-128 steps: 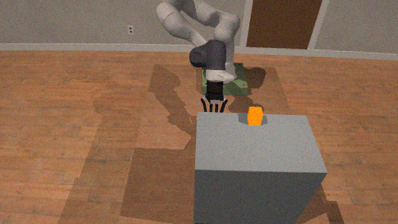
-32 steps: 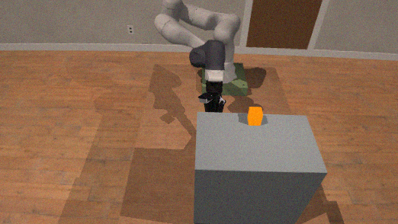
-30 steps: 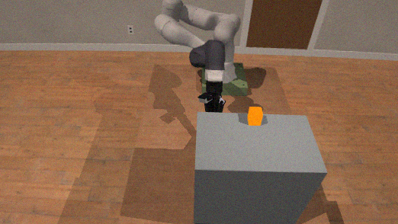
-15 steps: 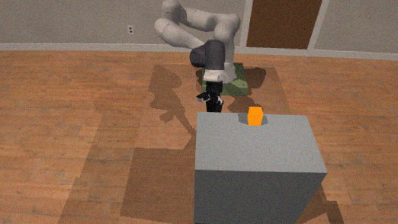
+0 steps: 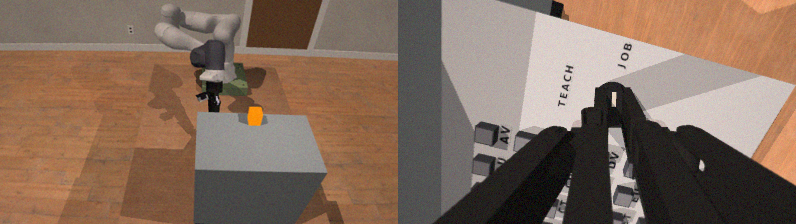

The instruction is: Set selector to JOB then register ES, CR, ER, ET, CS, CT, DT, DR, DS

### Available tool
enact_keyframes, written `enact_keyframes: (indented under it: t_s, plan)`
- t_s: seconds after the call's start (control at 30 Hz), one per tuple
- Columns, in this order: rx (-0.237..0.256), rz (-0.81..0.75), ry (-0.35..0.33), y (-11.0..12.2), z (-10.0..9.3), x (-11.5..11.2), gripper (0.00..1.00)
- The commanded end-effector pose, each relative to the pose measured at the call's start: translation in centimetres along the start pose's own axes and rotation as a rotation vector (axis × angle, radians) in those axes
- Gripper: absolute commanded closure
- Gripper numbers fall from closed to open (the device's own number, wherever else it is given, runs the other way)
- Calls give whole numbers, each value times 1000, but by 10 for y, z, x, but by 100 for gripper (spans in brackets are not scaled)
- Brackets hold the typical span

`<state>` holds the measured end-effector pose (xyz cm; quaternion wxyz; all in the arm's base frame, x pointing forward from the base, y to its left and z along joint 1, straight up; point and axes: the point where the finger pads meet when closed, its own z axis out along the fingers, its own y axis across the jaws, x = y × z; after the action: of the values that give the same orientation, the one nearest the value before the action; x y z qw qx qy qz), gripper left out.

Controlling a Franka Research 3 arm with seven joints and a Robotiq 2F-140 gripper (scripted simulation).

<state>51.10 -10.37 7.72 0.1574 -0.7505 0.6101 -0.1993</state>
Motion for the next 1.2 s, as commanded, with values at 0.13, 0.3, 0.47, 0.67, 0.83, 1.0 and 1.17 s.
enact_keyframes:
  t_s: [0.13, 0.3, 0.47, 0.67, 0.83, 1.0, 1.17]
  plan:
    - [-1, 208, 18, 0, 0, 1, 90]
    - [-1, 273, 18, 0, 0, 1, 90]
    - [-1, 310, 18, 0, 0, 1, 90]
    - [0, 323, 18, 0, 0, 1, 90]
    - [0, 326, 18, 0, 0, 1, 90]
    - [0, 326, 18, 0, 0, 1, 90]
    - [0, 326, 18, 0, 0, 1, 90]
